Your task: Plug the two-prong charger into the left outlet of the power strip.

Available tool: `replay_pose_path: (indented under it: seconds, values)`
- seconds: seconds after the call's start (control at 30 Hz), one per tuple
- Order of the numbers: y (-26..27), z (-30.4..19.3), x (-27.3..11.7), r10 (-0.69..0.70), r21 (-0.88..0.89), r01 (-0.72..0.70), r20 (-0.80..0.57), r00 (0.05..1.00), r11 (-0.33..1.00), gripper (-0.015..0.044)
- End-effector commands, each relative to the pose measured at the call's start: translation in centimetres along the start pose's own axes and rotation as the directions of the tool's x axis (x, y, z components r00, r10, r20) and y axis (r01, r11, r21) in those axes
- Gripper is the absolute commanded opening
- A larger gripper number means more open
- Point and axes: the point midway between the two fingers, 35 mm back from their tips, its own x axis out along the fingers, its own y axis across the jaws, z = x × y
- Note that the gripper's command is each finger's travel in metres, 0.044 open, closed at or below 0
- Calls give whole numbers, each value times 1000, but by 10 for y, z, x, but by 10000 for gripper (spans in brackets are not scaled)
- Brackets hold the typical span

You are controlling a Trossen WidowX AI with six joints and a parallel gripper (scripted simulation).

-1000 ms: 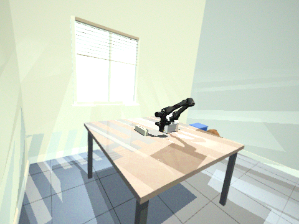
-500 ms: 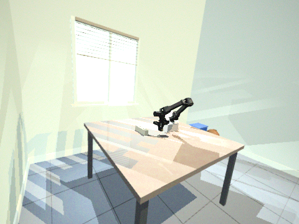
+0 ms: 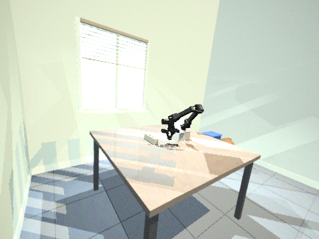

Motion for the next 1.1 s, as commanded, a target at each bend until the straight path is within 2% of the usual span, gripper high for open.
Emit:
replay_pose_path:
  seconds: [0.0,0.53,1.07]
  values:
    - [-6,-3,0,-5,60,5,1,1000,998,0]
    - [-19,-21,8,11,341,-12,6,1000,940,0]
    - [-30,-40,17,27,595,-30,14,1000,803,0]
